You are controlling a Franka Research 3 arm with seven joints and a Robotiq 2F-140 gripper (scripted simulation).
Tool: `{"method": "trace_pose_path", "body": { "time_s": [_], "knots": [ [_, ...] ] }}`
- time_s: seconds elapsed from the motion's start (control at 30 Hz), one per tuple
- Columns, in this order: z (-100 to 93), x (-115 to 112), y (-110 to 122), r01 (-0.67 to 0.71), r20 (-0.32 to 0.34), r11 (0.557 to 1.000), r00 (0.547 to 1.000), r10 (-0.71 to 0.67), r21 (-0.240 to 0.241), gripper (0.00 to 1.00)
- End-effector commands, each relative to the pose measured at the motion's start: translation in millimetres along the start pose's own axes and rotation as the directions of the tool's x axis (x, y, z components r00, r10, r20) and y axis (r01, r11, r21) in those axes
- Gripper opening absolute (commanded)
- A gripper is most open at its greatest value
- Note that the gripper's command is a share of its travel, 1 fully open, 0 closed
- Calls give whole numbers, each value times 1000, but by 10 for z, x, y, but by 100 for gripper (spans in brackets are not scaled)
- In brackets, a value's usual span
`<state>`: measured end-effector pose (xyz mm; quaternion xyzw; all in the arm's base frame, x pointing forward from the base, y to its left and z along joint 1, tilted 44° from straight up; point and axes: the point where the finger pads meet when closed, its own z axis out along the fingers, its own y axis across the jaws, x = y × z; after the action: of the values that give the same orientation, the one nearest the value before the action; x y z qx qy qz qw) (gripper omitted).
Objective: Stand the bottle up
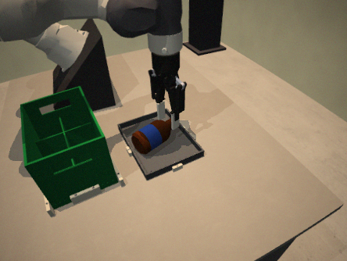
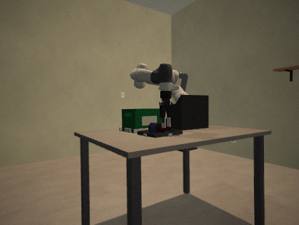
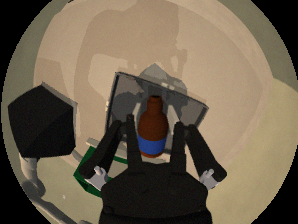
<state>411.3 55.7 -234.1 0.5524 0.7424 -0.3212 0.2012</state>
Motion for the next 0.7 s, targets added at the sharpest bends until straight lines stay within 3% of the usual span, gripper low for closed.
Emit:
{"method": "trace_pose_path", "body": {
  "time_s": [0.0, 0.67],
  "knots": [
    [28, 6, 23, -1, -4, 1000, 1000, 1, -4, 38],
    [203, 7, 24, -1, -4, 1000, 1000, 1, -4, 38]
  ]
}}
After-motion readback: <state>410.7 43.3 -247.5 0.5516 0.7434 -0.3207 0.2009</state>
